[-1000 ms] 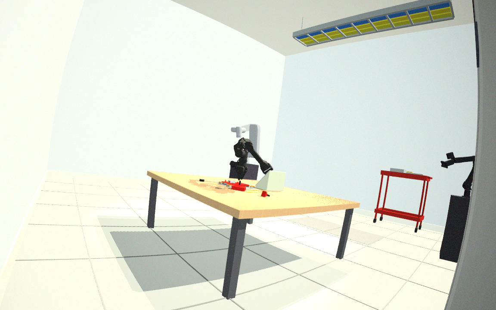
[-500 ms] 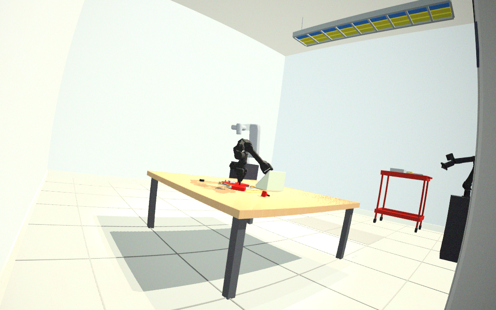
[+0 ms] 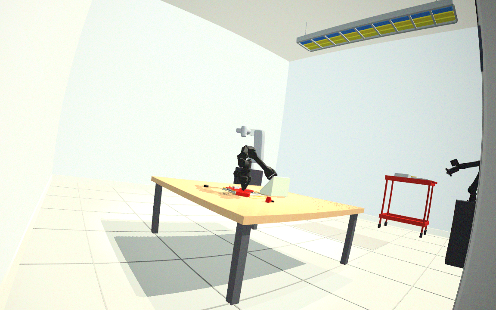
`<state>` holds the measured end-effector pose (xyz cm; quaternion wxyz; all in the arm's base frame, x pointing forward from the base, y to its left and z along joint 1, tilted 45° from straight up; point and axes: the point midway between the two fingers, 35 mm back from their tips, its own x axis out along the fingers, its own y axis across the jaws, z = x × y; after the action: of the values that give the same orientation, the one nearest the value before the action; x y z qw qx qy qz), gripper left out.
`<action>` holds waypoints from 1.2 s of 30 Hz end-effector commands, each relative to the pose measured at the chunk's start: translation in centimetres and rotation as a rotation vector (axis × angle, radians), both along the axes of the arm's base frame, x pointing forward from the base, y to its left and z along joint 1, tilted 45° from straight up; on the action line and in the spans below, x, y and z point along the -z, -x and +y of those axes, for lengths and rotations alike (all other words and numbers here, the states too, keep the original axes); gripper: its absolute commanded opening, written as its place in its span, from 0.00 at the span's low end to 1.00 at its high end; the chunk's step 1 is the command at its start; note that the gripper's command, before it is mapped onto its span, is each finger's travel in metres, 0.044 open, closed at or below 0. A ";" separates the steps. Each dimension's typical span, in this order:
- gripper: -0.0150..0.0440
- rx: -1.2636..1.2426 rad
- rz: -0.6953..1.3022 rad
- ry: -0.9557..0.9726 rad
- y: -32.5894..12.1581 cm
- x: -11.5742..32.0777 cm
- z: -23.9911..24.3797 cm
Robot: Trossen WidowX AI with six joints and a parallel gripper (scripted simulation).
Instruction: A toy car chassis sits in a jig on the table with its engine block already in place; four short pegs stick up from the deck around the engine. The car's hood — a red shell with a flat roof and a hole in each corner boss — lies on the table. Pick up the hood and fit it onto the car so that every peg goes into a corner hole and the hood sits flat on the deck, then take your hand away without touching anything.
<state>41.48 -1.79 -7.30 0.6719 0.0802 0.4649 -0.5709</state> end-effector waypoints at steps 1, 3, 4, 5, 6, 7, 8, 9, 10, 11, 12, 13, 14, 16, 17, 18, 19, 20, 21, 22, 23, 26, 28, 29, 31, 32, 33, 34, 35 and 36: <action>1.00 -0.002 0.009 0.004 0.2 0.4 -0.5; 1.00 -0.002 0.009 0.004 0.2 0.5 -0.7; 1.00 -0.002 0.009 0.004 0.2 0.6 -0.7; 1.00 -0.002 0.009 0.004 0.3 0.7 -0.8; 1.00 -0.002 0.009 0.005 0.3 0.7 -0.9; 1.00 -0.002 0.009 0.005 0.3 0.8 -0.9; 1.00 -0.002 0.009 0.005 0.3 0.8 -1.0; 1.00 -0.002 0.009 0.005 0.3 0.8 -1.0; 1.00 -0.002 0.009 0.005 0.3 0.8 -1.0; 1.00 -0.002 0.009 0.005 0.3 0.8 -1.0; 1.00 -0.002 0.009 0.005 0.3 0.8 -1.0; 1.00 -0.002 0.009 0.005 0.3 0.8 -1.0; 1.00 -0.002 0.009 0.005 0.3 0.8 -1.0; 1.00 -0.002 0.009 0.005 0.3 0.9 -1.1; 1.00 -0.002 0.009 0.005 0.3 0.9 -1.1; 1.00 -0.002 0.009 0.005 0.3 1.0 -1.1; 1.00 -0.002 0.009 0.005 0.3 1.0 -1.2; 1.00 -0.002 0.009 0.005 0.3 1.0 -1.2; 1.00 -0.002 0.009 0.005 0.3 1.1 -1.2; 1.00 -0.002 0.009 0.005 0.3 1.1 -1.3; 1.00 -0.002 0.009 0.005 0.3 1.1 -1.3; 1.00 -0.002 0.009 0.005 0.3 1.2 -1.4; 1.00 -0.002 0.009 0.005 0.3 1.3 -1.5; 1.00 -0.002 0.009 0.005 0.3 1.4 -1.5; 1.00 -0.002 0.009 0.005 0.3 1.4 -1.6; 1.00 -0.002 0.009 0.005 0.3 1.5 -1.6; 1.00 -0.002 0.009 0.005 0.4 1.5 -1.7; 1.00 -0.002 0.009 0.005 0.4 1.5 -1.7; 1.00 -0.002 0.009 0.005 0.4 1.6 -1.7; 1.00 -0.002 0.009 0.005 0.4 1.6 -1.8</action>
<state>41.24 -3.31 -8.70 0.6709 0.0790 0.4652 -0.5720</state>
